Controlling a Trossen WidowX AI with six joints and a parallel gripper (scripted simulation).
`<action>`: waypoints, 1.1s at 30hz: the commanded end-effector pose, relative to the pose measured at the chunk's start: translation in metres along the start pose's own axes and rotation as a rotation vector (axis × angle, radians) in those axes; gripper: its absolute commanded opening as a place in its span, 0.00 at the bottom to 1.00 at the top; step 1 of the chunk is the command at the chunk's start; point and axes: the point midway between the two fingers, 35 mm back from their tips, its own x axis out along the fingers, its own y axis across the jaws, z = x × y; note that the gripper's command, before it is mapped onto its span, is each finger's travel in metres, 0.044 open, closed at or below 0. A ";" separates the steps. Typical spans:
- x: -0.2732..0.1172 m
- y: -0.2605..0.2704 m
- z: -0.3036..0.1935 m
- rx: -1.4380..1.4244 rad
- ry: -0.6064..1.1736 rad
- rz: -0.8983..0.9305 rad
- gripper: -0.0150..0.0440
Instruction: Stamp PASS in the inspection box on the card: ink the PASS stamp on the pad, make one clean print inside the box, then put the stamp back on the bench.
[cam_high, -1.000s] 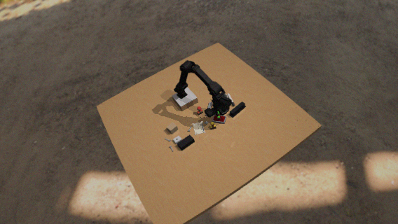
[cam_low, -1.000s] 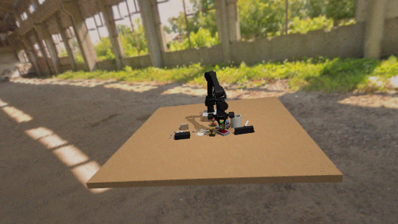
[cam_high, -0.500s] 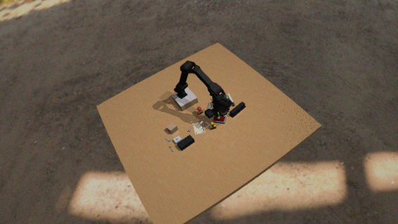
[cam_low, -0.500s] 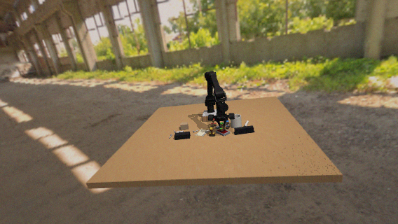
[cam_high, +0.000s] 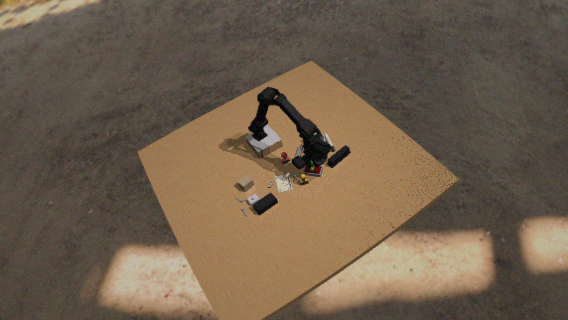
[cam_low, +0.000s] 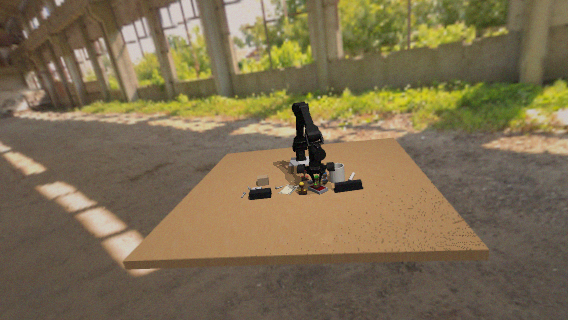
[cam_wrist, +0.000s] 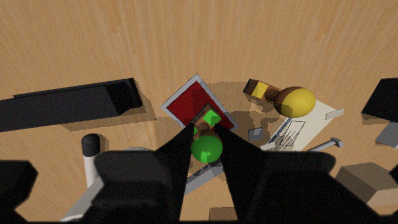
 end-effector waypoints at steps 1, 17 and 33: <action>0.001 0.000 0.000 0.000 0.000 0.000 0.25; 0.004 0.000 0.000 0.000 0.000 0.000 0.25; 0.005 0.000 0.000 0.000 0.000 0.000 0.25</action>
